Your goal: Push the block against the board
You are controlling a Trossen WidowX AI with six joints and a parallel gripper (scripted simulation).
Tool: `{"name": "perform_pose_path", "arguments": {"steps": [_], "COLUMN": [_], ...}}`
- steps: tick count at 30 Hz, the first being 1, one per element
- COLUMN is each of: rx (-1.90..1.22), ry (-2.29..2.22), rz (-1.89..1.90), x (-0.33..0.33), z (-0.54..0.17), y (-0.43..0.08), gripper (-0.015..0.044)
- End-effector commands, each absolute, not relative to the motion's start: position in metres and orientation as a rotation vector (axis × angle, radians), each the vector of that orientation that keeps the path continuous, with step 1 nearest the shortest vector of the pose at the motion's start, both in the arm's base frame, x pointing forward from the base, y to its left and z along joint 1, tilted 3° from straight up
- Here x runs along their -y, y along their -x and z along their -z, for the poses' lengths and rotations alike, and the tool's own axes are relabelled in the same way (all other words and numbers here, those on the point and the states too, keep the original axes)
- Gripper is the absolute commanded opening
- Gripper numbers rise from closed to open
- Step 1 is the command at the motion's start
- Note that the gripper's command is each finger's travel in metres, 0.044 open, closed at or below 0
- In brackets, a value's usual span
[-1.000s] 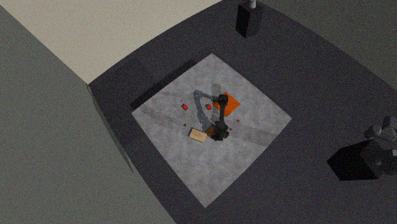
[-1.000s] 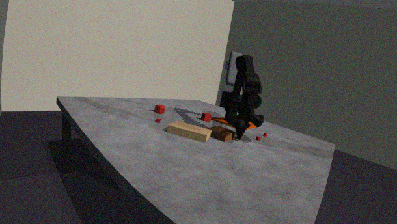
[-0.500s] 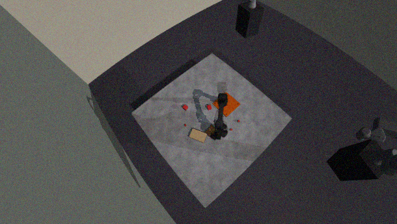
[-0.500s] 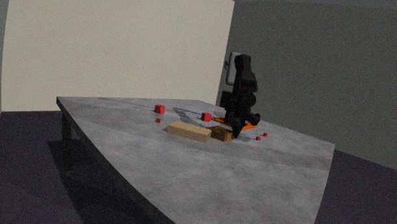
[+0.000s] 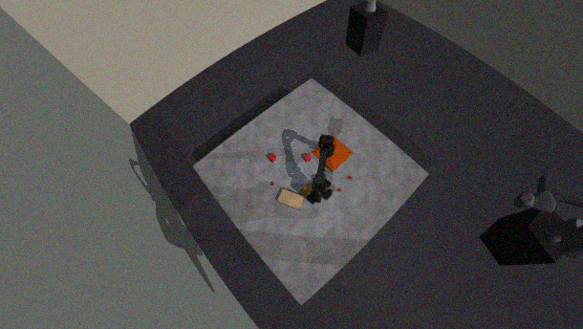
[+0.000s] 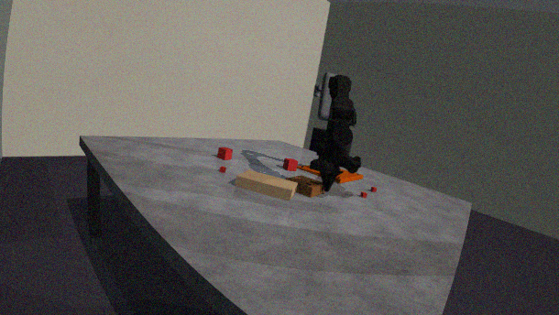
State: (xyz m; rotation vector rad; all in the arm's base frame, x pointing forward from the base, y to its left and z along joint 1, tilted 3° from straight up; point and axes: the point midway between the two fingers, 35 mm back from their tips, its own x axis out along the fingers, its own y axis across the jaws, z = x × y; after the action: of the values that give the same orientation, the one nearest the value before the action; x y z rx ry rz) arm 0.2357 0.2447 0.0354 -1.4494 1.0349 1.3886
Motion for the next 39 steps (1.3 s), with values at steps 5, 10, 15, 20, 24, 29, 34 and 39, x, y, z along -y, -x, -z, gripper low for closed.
{"name": "perform_pose_path", "arguments": {"steps": [5,10,15,20,24,29,34,39], "rx": [-1.056,-1.057,-1.057,-1.057,-1.058,-1.058,-1.058,-1.057], "ry": [1.456,1.457,1.457,1.458,1.458,1.459,1.459,1.458], "rz": [-1.378,-1.377,-1.377,-1.376,-1.376,-1.376,-1.376,-1.376], "x": [-0.227,-0.219,-0.213,-0.206,-0.2,-0.193,-0.197,-0.205], "z": [-0.032,-0.032,-0.032,-0.033,-0.033,-0.033,-0.033,-0.033], "y": [-0.241,-0.244,-0.246,-0.249,-0.251,-0.254,-0.253,-0.252], "gripper": [0.0,0.0,0.0,0.0,0.0,0.0,0.0,0.0]}}
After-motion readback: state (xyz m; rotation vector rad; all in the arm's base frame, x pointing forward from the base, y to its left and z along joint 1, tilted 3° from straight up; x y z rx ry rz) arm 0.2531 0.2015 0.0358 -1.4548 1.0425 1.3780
